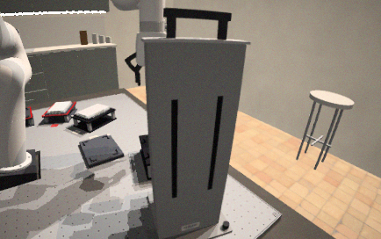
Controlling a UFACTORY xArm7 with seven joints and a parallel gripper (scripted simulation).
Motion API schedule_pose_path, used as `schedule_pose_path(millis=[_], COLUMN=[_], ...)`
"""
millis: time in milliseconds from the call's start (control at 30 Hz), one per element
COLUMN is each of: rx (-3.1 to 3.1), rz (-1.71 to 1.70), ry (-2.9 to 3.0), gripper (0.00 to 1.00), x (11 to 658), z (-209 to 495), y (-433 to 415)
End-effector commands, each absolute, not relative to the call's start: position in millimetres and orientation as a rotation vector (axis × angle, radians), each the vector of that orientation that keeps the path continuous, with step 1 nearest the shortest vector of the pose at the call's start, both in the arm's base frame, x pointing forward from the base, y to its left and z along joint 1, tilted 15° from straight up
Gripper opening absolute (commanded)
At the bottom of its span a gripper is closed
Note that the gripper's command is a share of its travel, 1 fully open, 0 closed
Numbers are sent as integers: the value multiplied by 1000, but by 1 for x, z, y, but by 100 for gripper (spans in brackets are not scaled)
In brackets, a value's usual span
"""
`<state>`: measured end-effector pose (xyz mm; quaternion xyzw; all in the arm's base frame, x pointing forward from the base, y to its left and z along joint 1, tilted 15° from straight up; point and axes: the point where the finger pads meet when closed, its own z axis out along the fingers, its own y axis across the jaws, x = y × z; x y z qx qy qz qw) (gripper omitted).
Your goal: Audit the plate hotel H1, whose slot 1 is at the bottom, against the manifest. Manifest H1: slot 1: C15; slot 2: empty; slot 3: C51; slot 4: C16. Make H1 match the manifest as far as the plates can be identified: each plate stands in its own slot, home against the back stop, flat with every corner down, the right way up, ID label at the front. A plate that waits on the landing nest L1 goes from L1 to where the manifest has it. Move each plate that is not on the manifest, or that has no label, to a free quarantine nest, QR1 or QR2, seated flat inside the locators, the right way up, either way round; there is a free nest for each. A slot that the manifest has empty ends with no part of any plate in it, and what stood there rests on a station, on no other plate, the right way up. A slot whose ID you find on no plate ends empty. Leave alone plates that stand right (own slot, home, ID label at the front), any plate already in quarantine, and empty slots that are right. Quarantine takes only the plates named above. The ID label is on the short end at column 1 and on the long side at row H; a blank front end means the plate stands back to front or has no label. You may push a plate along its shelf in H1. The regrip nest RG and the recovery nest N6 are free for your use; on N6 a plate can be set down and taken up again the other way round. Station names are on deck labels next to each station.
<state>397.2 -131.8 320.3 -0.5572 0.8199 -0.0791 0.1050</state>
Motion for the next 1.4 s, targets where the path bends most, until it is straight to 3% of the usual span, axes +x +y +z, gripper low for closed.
schedule_pose_path(millis=[0, 333, 1367], rx=[-1641, -1641, -578], rz=[-237, -237, -96], ry=[2415, 2415, 2823], gripper=[100, 100, 100], x=[394, 390, 343], z=[334, 351, 336], y=[-132, -132, -6])
